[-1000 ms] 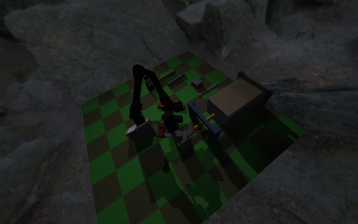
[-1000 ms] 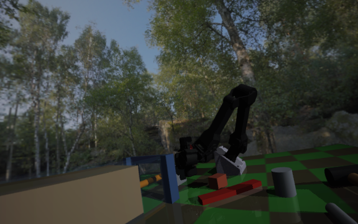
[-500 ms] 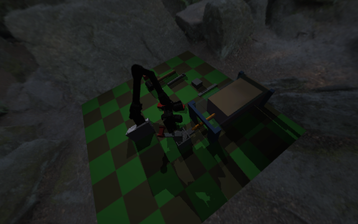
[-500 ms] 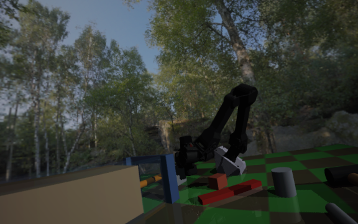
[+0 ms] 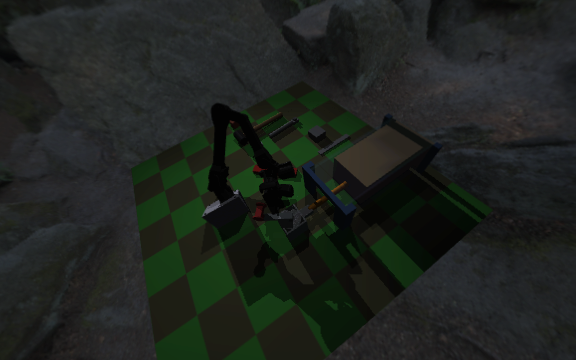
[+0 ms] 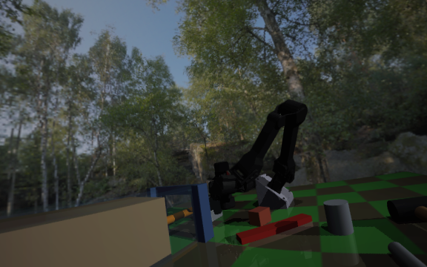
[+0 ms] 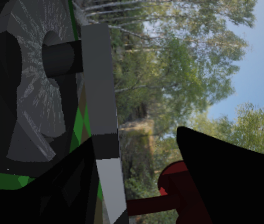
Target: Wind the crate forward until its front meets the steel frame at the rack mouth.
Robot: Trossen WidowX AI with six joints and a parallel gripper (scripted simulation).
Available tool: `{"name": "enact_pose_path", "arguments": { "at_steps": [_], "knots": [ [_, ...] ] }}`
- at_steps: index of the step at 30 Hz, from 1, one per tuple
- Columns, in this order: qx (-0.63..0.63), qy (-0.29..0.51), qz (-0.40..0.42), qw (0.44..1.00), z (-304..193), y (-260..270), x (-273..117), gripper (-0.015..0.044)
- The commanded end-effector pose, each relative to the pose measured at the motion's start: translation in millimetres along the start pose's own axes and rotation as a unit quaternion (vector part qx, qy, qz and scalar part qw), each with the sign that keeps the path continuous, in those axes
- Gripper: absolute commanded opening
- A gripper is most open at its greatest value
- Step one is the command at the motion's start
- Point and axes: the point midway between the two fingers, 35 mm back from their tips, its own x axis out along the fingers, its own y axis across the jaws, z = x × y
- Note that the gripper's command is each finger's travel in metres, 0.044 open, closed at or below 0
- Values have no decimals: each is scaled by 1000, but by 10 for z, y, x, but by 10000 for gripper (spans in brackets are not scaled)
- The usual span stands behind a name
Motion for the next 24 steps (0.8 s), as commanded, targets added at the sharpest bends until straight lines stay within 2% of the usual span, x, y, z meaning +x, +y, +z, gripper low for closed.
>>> {"name": "enact_pose_path", "arguments": {
  "at_steps": [1, 17, 21, 24],
  "knots": [
    [-3, 4, -7, 1000, -20, -25, 5, 240],
    [-1, -1, 0, 1000, 6, 2, -19, 240],
    [-2, -4, 6, 1000, 60, 32, -286, 240],
    [-3, -3, 8, 1000, 60, 47, -706, 240]
  ]
}}
